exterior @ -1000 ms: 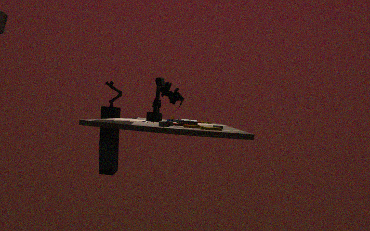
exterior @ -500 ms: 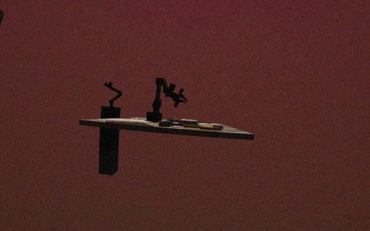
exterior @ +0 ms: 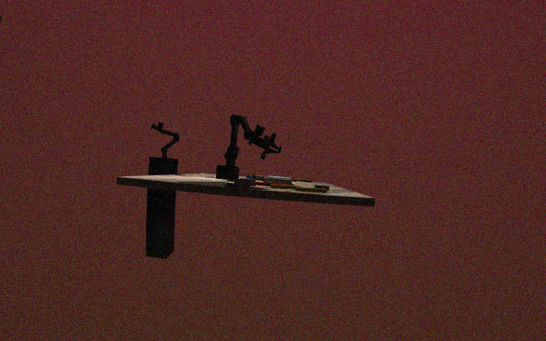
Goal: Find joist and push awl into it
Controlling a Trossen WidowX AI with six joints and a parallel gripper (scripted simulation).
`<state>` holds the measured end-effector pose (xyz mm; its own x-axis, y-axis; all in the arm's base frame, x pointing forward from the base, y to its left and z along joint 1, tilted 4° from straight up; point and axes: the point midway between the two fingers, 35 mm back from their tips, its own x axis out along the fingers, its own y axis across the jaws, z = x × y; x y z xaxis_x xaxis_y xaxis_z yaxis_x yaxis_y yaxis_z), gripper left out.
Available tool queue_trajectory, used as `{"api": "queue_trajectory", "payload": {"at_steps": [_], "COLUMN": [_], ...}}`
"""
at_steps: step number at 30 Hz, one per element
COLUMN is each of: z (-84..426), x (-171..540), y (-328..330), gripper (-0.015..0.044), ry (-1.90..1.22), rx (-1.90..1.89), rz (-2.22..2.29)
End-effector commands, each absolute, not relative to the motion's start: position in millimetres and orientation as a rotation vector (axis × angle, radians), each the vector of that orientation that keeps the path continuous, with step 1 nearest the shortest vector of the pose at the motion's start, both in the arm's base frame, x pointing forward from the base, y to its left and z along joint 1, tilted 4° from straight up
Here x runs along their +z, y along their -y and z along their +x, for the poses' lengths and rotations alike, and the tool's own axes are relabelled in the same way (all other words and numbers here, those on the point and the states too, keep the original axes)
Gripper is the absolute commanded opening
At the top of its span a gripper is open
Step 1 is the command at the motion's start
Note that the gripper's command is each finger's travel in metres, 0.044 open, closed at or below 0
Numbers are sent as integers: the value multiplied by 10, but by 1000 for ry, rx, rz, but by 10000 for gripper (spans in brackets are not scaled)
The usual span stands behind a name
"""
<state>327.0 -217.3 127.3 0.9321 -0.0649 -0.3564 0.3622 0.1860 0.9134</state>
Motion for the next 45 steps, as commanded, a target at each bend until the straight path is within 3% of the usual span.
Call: {"api": "queue_trajectory", "payload": {"at_steps": [1, 45], "z": [3342, 3902], "x": [1261, 1173], "y": [2090, 1055], "gripper": [0, 0], "ry": [-281, -384], "rx": [-282, 16], "rz": [1186, -527]}}
